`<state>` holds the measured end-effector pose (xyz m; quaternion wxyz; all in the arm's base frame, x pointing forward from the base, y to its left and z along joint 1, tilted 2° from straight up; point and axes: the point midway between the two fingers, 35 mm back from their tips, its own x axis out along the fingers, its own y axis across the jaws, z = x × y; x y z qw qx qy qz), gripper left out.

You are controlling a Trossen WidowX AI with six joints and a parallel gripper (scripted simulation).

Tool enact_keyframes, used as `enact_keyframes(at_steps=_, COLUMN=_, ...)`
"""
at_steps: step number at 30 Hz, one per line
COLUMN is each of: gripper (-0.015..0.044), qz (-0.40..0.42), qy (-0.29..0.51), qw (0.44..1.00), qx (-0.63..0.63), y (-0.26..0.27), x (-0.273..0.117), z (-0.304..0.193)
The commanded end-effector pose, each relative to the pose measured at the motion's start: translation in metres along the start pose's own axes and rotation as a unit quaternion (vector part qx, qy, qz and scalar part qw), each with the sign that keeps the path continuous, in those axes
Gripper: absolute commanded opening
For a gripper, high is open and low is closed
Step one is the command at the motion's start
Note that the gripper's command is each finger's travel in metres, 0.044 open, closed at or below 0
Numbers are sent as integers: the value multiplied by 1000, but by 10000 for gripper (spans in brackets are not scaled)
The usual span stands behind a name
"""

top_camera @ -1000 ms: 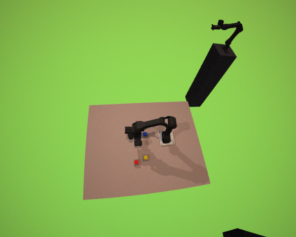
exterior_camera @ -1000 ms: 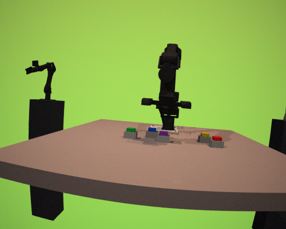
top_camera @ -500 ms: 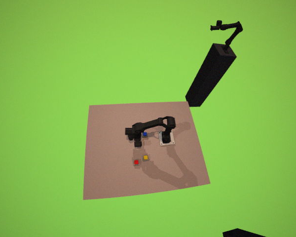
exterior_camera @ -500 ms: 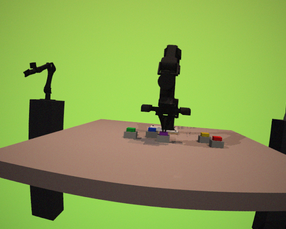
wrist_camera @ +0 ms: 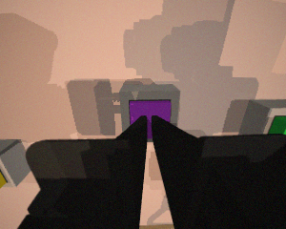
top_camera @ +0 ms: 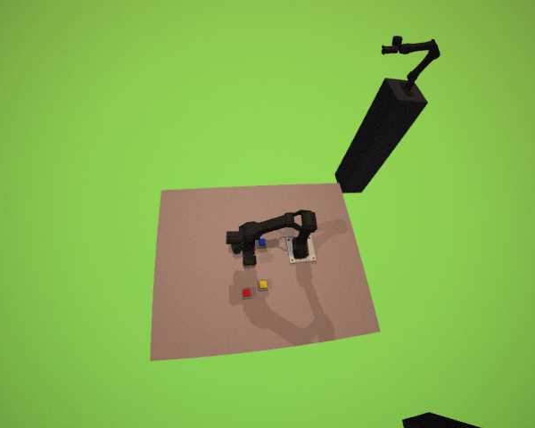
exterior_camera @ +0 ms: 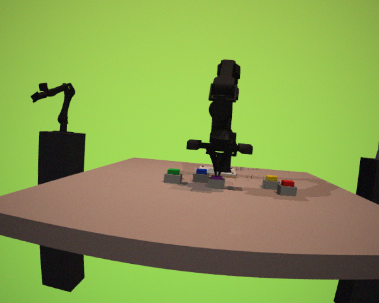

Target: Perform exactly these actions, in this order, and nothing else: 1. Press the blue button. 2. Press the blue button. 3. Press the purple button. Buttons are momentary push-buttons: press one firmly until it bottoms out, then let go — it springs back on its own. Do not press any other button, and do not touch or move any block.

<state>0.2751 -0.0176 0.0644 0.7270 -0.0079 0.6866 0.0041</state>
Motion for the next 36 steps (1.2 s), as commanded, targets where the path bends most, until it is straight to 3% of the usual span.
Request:
enact_keyframes(at_steps=1, gripper=20, qz=-3, qy=2, qw=1000, qx=2, y=-1, x=1, z=-1)
enact_keyframes(at_steps=11, gripper=20, qz=-3, qy=2, qw=1000, qx=2, y=-1, x=-32, z=-1)
enact_keyframes(at_steps=19, gripper=230, qz=14, qy=-13, qw=1000, qx=-10, y=88, x=-56, z=14)
enact_keyframes(at_steps=26, gripper=400, qz=14, qy=-3, qw=1000, qx=-5, y=175, x=-80, z=-6)
enact_keyframes(at_steps=31, gripper=400, qz=6, qy=3, qw=1000, qx=2, y=221, x=-95, z=-32)
enact_keyframes(at_steps=36, gripper=400, qz=6, qy=4, qw=1000, qx=2, y=223, x=-95, z=-33)
